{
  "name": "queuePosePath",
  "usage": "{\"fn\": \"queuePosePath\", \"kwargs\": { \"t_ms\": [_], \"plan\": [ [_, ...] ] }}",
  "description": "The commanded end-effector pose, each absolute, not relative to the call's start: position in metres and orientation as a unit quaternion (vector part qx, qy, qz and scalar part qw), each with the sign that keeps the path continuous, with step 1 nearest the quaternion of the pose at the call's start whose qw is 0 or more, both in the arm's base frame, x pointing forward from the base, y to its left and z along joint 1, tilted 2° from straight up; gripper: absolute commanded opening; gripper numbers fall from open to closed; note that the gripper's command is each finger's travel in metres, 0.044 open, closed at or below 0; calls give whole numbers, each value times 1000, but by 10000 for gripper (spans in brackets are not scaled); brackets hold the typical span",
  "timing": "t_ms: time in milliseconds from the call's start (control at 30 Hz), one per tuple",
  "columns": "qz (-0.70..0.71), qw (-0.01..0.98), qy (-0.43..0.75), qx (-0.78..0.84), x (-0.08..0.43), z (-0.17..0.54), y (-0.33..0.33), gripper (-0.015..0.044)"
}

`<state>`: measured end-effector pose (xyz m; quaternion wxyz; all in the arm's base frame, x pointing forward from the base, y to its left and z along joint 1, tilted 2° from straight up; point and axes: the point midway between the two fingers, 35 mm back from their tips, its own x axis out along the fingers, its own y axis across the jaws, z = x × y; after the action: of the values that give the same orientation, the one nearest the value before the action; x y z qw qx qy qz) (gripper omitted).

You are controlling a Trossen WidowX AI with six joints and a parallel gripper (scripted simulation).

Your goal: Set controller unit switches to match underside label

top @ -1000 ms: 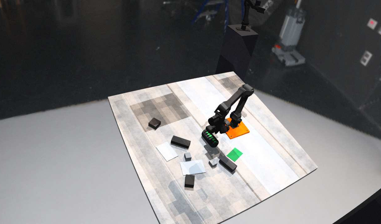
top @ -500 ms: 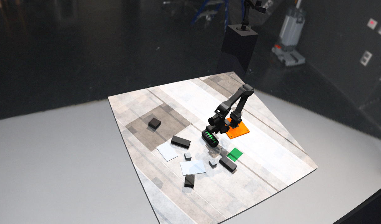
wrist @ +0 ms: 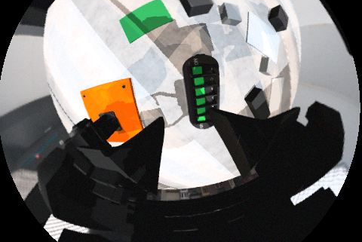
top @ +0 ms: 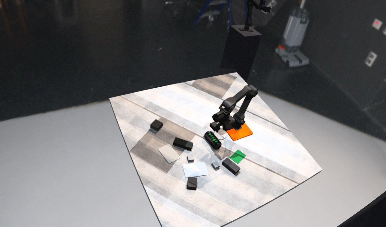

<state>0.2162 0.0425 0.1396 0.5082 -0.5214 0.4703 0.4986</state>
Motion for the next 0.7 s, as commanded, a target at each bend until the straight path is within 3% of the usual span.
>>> {"fn": "queuePosePath", "kwargs": {
  "t_ms": [0, 233, 567, 667],
  "plan": [
    [499, 508, 471, -521, 215, 141, 42, 184],
    [499, 508, 471, -521, 215, 141, 42, 0],
    [499, 508, 471, -521, 215, 141, 42, 0],
    [499, 508, 471, -521, 216, 141, 42, 79]
  ]
}}
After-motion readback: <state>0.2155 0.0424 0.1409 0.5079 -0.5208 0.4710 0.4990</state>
